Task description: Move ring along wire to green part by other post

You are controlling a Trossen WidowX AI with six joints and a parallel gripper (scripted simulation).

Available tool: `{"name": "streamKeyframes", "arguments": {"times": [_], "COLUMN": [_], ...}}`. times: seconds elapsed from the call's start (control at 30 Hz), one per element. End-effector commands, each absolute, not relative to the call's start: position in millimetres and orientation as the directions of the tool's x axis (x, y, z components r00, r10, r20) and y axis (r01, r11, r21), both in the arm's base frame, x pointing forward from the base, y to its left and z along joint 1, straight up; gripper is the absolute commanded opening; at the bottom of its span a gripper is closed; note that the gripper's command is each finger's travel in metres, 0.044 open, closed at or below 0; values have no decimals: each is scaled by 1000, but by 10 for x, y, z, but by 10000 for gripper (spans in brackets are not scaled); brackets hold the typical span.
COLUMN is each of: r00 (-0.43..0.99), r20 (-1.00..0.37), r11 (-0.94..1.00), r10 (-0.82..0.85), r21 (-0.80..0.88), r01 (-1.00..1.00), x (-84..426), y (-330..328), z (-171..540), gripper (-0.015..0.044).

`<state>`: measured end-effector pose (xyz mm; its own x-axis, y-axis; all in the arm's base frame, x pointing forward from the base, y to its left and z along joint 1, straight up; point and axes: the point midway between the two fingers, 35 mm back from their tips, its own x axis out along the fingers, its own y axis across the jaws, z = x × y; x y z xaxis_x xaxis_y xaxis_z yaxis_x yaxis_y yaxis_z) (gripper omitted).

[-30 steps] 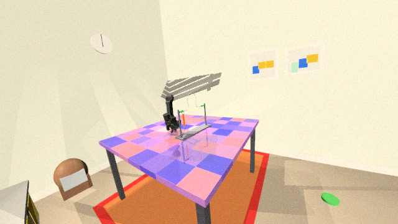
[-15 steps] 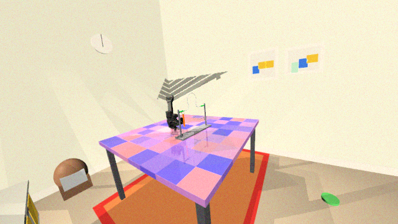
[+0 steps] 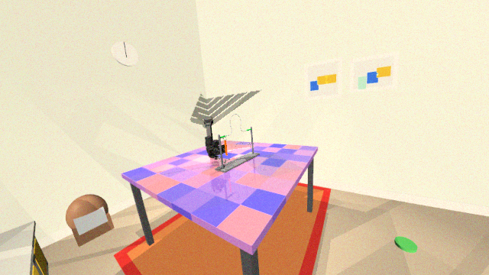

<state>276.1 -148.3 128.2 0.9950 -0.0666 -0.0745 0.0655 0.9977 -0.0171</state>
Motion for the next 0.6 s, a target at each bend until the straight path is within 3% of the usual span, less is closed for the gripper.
{"name": "streamKeyframes", "arguments": {"times": [0.0, 0.57], "r00": [995, 995], "r20": [-74, -71], "r11": [998, 998], "r10": [-67, -67], "r21": [-14, -14], "r01": [67, 67], "x": [2827, 3095], "y": [-1497, -1512], "z": [1280, 1259], "gripper": [160, 160]}}
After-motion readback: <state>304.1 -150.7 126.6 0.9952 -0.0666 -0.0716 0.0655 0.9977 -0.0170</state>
